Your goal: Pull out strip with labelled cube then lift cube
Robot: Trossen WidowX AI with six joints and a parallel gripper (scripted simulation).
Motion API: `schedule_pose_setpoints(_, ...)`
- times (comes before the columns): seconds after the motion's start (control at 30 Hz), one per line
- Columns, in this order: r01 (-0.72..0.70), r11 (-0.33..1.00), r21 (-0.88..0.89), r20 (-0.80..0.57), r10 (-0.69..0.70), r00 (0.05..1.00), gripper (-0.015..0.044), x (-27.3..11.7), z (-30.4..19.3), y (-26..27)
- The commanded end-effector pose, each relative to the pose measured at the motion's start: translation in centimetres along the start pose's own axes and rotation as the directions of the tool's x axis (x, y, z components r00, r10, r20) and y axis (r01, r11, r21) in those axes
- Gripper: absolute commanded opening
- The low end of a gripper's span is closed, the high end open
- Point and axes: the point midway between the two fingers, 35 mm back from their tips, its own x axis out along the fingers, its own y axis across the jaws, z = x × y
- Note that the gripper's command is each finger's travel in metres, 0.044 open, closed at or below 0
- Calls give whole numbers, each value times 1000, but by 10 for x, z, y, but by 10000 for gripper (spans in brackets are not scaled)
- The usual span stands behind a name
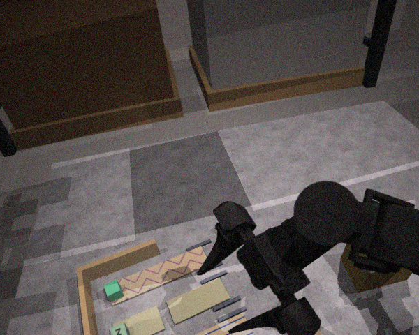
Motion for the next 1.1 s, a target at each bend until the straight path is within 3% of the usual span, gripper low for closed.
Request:
schedule_pose_setpoints(0.0,106,971,216,-61,-95,994,400,-9,-52,-41)
schedule_pose_setpoints(0.13,189,907,376,-112,-158,981,400,-22,-94,-64)
schedule_pose_setpoints(0.43,193,903,383,-115,-160,980,400,-22,-96,-65)
schedule_pose_setpoints(0.5,192,906,377,-145,-147,978,348,-17,-97,-65)
schedule_pose_setpoints(0.7,157,936,314,-416,-13,909,190,28,-112,-56)
schedule_pose_setpoints(0.93,30,967,251,-703,161,693,6,66,-135,-20)
schedule_pose_setpoints(1.07,-56,968,245,-806,236,543,0,77,-145,4)
